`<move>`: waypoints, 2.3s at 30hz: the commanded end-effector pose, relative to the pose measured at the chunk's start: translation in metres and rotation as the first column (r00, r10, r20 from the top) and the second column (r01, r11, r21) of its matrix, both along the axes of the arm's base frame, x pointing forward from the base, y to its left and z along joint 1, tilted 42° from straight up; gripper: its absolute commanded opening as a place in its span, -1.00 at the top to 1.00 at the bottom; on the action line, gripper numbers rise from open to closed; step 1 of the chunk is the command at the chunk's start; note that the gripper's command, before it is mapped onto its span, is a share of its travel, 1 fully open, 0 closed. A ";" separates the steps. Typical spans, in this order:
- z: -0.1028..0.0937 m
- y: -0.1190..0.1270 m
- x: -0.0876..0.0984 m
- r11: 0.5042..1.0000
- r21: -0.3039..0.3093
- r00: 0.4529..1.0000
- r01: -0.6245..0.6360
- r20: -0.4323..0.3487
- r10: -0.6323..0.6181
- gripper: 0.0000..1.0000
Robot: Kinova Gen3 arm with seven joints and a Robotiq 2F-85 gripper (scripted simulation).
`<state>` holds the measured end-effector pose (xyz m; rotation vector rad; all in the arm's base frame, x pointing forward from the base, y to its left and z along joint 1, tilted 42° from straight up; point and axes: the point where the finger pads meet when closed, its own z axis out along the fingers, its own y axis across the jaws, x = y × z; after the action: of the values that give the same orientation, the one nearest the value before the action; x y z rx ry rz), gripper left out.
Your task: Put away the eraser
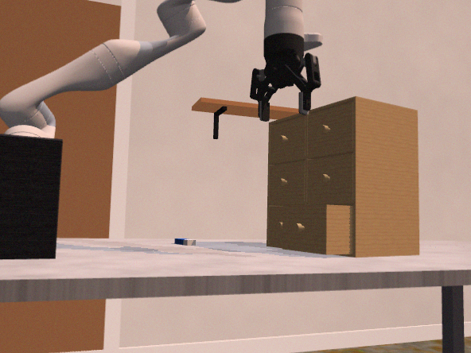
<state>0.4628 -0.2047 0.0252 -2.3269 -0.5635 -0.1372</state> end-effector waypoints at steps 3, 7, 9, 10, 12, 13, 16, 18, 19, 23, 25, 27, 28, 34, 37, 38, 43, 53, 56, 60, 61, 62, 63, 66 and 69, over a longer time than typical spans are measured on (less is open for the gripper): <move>-0.010 0.012 0.015 0.997 0.008 0.993 -0.079 0.091 0.078 -1.00; -0.017 0.021 0.024 0.990 0.013 0.978 -0.143 0.157 0.139 -1.00; -0.020 0.025 0.028 0.984 0.014 0.967 -0.175 0.191 0.170 -1.00; -0.021 0.028 0.031 0.981 0.014 0.961 -0.191 0.207 0.184 -1.00; -0.023 0.030 0.033 0.978 0.014 0.954 -0.207 0.223 0.199 -1.00; -0.023 0.030 0.033 0.978 0.014 0.954 -0.207 0.223 0.199 -1.00; -0.028 0.036 0.039 0.968 0.011 0.933 -0.252 0.270 0.240 -1.00; -0.031 0.041 0.043 0.960 0.010 0.917 -0.281 0.299 0.265 -1.00; -0.032 0.043 0.045 0.956 0.010 0.909 -0.294 0.312 0.277 -1.00; -0.037 0.050 0.052 0.940 0.002 0.876 -0.342 0.362 0.318 -1.00; -0.039 0.053 0.055 0.932 -0.002 0.861 -0.362 0.383 0.335 -1.00; -0.041 0.056 0.058 0.925 -0.006 0.847 -0.379 0.401 0.350 -1.00; -0.042 0.057 0.059 0.922 -0.008 0.840 -0.387 0.409 0.356 -1.00; -0.045 0.061 0.063 0.912 -0.015 0.819 -0.411 0.433 0.376 -1.00; -0.046 0.062 0.065 0.906 -0.018 0.808 -0.422 0.445 0.385 -1.00; -0.047 0.063 0.065 0.905 -0.019 0.806 -0.425 0.448 0.387 -1.00; -0.048 0.064 0.065 0.903 -0.019 0.801 -0.430 0.453 0.391 -1.00; -0.048 0.064 0.065 0.902 -0.019 0.801 -0.430 0.453 0.391 -1.00; -0.048 0.064 0.065 0.902 -0.019 0.801 -0.430 0.453 0.391 -1.00; -0.048 0.064 0.065 0.902 -0.019 0.801 -0.430 0.453 0.391 -1.00; -0.048 0.064 0.065 0.902 -0.019 0.801 -0.430 0.453 0.391 -1.00; -0.048 0.064 0.065 0.902 -0.019 0.801 -0.430 0.453 0.391 -1.00; -0.048 0.064 0.065 0.902 -0.019 0.801 -0.430 0.453 0.391 -1.00; -0.048 0.064 0.065 0.902 -0.019 0.801 -0.430 0.453 0.391 -1.00; -0.048 0.064 0.065 0.902 -0.019 0.801 -0.430 0.453 0.391 -1.00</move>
<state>0.5248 -0.1412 -0.0211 -2.0333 -1.2422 -0.4792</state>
